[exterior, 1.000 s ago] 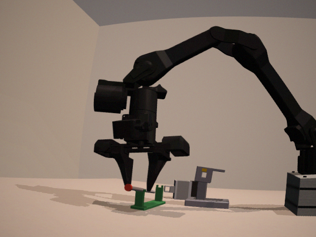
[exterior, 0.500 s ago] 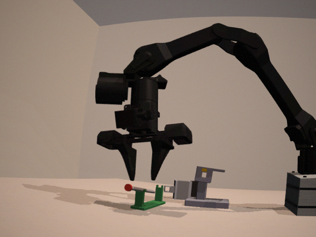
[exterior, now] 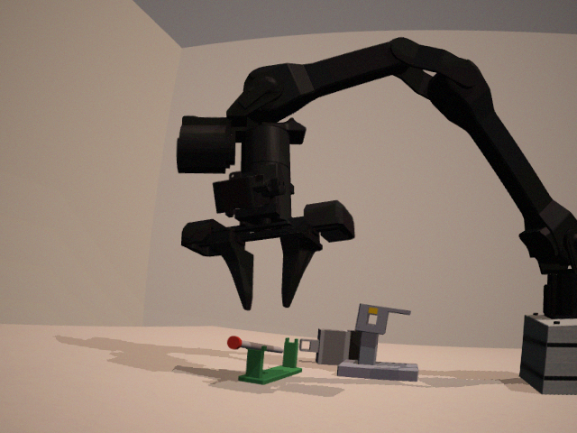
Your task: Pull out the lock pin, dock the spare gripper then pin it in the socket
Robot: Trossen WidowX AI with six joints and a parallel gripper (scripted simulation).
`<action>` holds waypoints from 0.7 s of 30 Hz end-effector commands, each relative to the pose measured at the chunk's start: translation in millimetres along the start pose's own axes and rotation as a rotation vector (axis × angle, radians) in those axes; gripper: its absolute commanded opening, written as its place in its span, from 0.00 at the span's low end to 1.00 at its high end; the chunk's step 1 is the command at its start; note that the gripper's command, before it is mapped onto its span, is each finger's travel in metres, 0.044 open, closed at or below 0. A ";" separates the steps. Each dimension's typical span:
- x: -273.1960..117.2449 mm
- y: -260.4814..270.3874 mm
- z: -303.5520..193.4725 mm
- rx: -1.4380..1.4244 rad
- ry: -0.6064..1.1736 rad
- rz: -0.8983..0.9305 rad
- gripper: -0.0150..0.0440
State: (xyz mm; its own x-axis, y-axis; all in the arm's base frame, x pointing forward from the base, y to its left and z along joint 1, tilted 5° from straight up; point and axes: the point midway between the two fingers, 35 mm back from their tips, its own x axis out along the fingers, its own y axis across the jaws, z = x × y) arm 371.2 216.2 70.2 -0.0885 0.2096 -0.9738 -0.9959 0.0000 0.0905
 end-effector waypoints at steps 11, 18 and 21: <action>-65.7 -7.1 -46.0 -0.039 0.010 -0.150 0.56; -52.8 -10.7 -48.9 -0.040 0.011 -0.155 0.56; -20.1 -16.1 -52.4 -0.040 0.011 -0.155 0.56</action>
State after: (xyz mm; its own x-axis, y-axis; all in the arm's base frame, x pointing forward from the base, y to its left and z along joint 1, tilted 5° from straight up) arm 389.0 160.1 109.6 0.0877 0.2123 -0.9733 -0.9959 -0.0007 -0.0899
